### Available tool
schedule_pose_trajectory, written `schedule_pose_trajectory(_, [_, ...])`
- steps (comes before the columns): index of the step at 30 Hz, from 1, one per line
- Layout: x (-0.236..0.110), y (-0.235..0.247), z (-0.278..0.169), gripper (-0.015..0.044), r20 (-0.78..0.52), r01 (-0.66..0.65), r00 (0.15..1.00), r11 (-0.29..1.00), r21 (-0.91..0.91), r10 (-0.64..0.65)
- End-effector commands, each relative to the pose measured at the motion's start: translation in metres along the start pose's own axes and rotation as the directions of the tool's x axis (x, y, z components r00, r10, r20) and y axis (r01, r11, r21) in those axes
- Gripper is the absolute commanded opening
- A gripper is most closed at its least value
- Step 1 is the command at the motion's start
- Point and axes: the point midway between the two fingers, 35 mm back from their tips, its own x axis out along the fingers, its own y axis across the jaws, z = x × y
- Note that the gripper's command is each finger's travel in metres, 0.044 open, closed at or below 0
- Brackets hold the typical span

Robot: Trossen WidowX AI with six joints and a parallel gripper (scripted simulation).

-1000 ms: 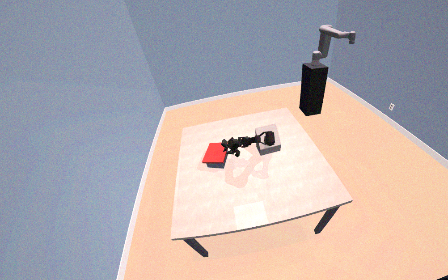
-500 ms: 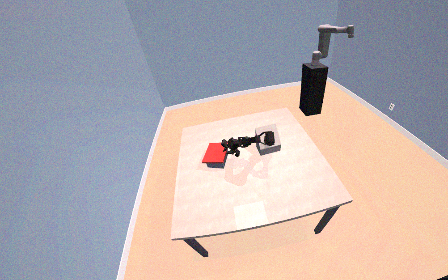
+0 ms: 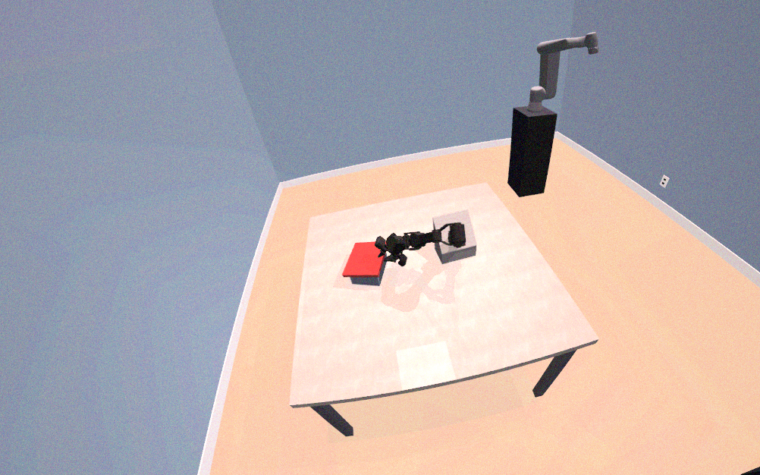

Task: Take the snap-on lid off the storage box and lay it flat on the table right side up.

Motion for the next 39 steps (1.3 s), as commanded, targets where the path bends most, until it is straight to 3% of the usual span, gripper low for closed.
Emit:
schedule_pose_trajectory(1, [0.001,0.000,0.000,0.0000,-0.001,0.001,1.000,1.000,-0.001,-0.001])
schedule_pose_trajectory(39, [-0.010,0.018,0.000,0.0000,0.001,-0.004,1.000,1.000,-0.001,0.004])
